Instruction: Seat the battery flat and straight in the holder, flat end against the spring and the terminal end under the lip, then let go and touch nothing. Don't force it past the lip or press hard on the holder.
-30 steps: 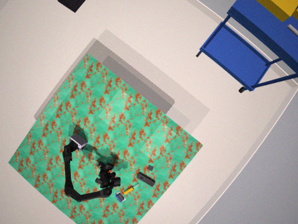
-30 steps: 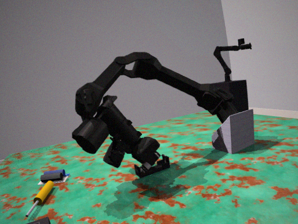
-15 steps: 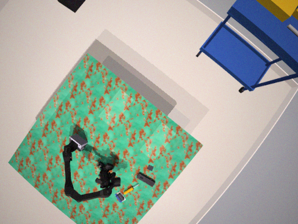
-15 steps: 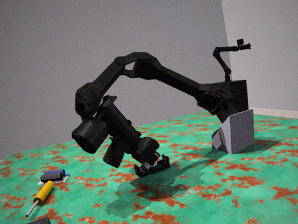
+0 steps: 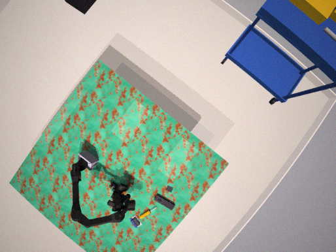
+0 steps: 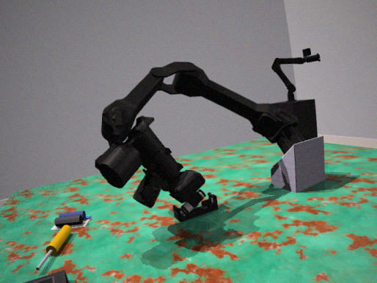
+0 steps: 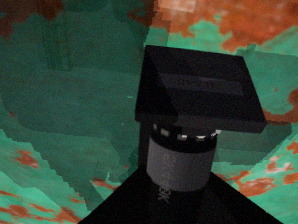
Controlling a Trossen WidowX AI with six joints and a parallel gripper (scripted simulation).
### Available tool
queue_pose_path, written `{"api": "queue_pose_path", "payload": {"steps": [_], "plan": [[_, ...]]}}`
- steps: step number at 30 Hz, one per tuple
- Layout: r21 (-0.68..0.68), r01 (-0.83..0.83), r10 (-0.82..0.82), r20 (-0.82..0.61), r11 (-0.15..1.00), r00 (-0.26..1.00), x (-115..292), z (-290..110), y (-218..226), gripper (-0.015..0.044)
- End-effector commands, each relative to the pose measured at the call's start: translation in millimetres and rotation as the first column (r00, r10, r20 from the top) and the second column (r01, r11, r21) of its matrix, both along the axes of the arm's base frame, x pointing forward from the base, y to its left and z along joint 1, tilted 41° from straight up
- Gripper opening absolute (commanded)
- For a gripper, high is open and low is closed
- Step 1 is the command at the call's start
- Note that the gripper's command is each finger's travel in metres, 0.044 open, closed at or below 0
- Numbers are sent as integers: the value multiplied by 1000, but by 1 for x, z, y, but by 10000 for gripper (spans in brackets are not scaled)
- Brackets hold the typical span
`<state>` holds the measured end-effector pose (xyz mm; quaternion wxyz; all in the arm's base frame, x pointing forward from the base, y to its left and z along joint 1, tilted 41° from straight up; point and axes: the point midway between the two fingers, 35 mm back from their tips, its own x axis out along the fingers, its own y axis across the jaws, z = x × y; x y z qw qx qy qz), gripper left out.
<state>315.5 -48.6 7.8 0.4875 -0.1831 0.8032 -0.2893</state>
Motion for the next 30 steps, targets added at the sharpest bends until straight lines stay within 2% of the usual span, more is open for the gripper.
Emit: {"api": "queue_pose_path", "payload": {"steps": [1, 30], "plan": [[0, -24, 24, 30, 1000, 999, 3, -1, -1, 72], [12, -112, 109, 133, 994, 985, 0, -5, -2, 72]]}}
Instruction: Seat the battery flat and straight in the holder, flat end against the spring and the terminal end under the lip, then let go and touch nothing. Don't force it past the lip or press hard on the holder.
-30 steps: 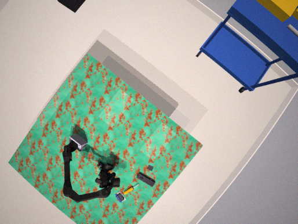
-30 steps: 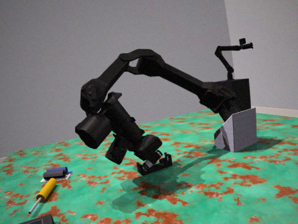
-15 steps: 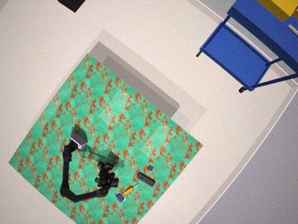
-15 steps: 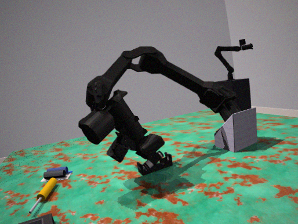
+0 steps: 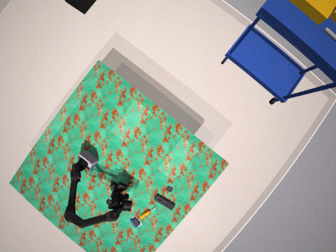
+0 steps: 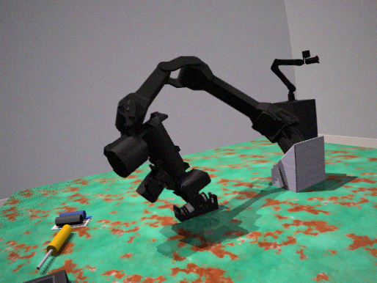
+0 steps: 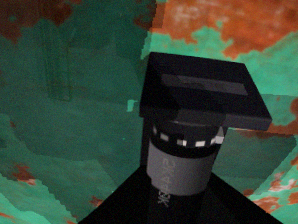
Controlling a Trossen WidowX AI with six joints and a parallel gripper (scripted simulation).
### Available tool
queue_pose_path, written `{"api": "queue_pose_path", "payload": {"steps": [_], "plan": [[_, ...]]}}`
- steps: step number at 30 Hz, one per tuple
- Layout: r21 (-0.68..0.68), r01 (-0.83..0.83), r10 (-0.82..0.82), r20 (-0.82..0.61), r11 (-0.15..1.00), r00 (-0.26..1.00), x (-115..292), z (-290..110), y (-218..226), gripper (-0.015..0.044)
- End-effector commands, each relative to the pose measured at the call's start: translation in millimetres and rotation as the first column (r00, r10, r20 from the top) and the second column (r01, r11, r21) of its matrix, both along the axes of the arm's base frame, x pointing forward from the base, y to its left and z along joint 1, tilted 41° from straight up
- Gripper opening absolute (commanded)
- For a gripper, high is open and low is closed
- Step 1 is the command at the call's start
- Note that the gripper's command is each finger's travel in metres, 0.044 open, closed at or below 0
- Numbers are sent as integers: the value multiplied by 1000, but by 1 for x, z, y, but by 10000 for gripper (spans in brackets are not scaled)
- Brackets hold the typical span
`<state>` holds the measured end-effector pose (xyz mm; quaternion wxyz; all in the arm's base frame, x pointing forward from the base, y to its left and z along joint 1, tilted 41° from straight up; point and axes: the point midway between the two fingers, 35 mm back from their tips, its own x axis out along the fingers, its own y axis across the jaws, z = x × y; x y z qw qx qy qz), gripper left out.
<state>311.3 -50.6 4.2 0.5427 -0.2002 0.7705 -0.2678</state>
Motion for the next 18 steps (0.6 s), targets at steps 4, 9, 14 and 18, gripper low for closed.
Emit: {"api": "queue_pose_path", "payload": {"steps": [4, 9, 14, 18], "plan": [[2, -30, 30, 44, 1000, 999, 3, -2, -1, 72], [4, -45, 45, 61, 999, 997, 3, -2, -1, 72], [5, -60, 59, 79, 998, 995, 2, -3, -1, 72], [6, -72, 71, 93, 997, 993, 1, -3, -2, 72]]}}
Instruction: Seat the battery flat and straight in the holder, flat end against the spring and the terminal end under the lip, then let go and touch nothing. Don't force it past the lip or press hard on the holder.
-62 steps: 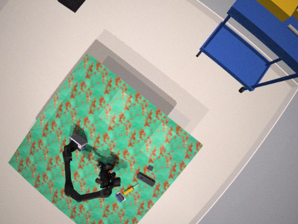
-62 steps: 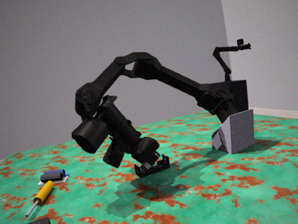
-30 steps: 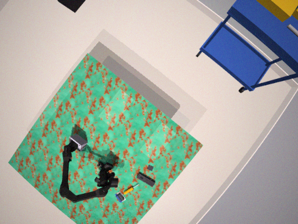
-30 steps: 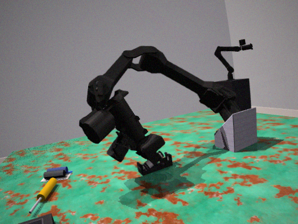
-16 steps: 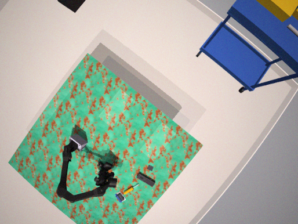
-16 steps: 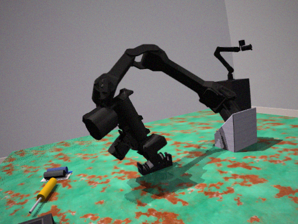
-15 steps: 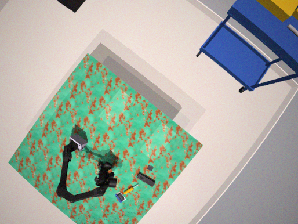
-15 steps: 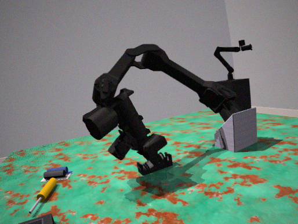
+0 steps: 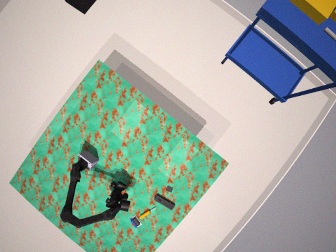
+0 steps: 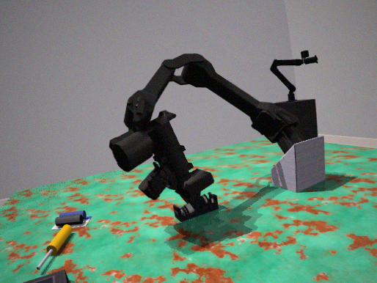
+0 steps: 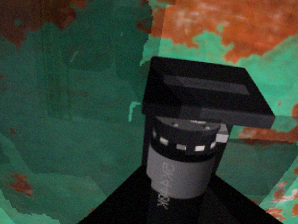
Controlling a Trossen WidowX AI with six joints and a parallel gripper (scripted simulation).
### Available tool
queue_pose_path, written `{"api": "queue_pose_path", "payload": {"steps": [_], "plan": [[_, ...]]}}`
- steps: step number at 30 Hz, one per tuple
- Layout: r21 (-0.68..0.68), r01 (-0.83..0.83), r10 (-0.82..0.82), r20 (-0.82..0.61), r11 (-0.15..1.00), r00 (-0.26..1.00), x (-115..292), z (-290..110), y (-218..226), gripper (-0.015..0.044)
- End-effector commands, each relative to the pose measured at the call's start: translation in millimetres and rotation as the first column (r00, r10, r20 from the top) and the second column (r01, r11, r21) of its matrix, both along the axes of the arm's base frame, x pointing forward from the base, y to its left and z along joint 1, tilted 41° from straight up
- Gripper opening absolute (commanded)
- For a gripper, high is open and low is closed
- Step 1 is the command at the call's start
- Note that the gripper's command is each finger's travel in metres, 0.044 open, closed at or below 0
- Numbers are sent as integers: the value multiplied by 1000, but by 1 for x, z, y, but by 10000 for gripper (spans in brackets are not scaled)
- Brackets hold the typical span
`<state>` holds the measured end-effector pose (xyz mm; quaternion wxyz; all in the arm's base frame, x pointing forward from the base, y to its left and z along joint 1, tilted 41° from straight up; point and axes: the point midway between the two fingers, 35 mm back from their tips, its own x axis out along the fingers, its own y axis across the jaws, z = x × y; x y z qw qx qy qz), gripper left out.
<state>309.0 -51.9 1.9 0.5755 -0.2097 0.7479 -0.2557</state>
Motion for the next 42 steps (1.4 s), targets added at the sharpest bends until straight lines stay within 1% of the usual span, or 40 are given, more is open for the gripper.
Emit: {"api": "queue_pose_path", "payload": {"steps": [1, 35, 42], "plan": [[0, -20, 20, 31, 1000, 999, 3, -1, 0, 72], [7, -113, 110, 146, 994, 983, -5, -1, -5, 72], [8, -115, 112, 149, 993, 982, -7, -1, -5, 72]]}}
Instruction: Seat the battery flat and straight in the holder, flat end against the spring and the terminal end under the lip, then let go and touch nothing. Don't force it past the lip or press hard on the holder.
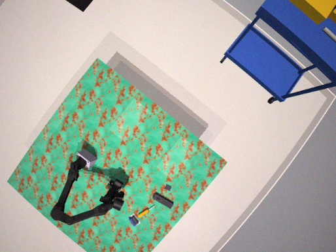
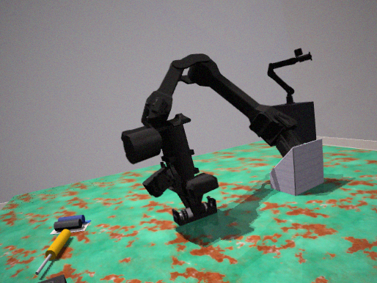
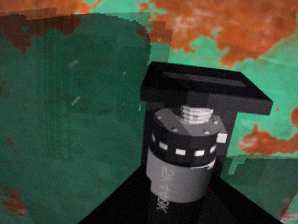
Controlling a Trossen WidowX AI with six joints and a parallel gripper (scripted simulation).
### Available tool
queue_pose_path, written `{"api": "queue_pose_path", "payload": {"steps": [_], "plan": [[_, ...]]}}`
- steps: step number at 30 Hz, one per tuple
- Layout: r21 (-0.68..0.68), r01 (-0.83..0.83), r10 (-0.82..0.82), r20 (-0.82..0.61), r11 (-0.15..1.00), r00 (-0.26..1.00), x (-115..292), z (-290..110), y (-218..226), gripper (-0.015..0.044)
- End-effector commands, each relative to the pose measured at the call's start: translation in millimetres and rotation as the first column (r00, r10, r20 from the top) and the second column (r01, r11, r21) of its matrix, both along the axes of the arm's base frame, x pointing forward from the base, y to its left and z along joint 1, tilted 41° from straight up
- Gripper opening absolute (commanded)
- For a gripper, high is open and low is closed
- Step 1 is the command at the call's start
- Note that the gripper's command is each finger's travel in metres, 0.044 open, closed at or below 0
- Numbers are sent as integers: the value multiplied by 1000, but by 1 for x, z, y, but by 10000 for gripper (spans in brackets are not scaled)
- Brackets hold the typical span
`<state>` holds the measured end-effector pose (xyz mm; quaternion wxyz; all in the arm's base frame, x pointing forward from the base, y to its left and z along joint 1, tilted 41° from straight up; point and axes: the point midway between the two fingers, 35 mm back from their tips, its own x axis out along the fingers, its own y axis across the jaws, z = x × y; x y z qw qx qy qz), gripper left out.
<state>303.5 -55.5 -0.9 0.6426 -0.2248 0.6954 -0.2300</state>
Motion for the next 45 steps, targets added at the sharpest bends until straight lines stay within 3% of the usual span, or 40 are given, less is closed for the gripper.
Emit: {"api": "queue_pose_path", "payload": {"steps": [1, 33, 37, 45], "plan": [[-6, -6, 6, 7, 1000, 1000, -3, 1, -1, 72], [2, -15, 15, 19, 1000, 1000, -13, 1, -2, 72], [2, -15, 15, 19, 1000, 1000, -13, 1, -2, 174], [4, -12, 12, 21, 1000, 1000, -12, 9, 5, 174]]}}
